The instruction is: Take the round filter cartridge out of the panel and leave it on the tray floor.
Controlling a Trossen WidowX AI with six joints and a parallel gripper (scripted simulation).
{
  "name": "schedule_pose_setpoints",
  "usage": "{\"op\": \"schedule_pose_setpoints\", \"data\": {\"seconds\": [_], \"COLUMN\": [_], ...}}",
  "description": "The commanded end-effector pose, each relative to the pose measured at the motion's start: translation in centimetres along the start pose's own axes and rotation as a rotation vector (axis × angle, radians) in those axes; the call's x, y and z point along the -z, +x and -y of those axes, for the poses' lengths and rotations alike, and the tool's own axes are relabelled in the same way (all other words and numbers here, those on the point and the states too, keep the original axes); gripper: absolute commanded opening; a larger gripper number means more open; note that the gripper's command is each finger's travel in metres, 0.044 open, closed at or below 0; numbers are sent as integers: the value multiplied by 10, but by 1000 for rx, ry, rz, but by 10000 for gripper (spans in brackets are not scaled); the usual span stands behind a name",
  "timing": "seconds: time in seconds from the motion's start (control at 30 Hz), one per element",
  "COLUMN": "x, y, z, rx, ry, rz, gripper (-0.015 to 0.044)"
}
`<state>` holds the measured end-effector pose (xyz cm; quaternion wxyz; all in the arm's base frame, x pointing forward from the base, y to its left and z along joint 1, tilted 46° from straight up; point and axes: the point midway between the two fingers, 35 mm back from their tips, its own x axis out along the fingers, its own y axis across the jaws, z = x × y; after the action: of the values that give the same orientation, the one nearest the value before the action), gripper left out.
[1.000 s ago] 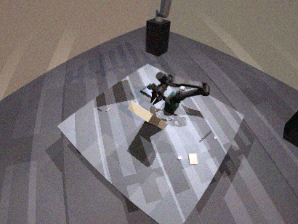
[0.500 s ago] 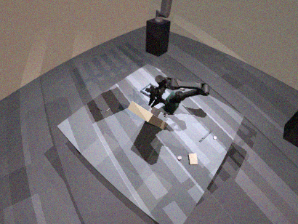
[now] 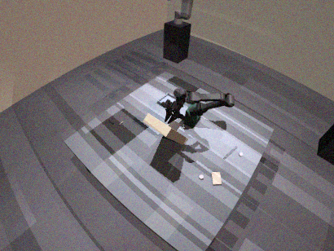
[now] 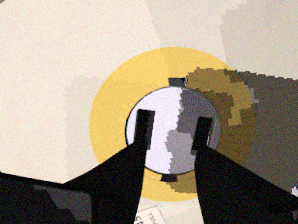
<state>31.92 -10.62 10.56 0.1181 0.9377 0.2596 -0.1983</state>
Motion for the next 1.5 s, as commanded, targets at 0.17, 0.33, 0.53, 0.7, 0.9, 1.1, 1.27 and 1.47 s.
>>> {"op": "schedule_pose_setpoints", "data": {"seconds": [0.17,0.33,0.53,0.7,0.9,1.1,1.27,1.47], "x": [-5,-7,-7,-7,-6,-5,-5,-5], "y": [6,6,6,6,6,6,7,9], "z": [1,1,1,1,1,0,0,1], "rx": [2,2,2,2,2,2,2,2], "ry": [18,18,18,18,18,18,18,18], "rz": [5,5,5,5,5,5,5,5], "gripper": [109,109,109,109,109,109,109,109]}}
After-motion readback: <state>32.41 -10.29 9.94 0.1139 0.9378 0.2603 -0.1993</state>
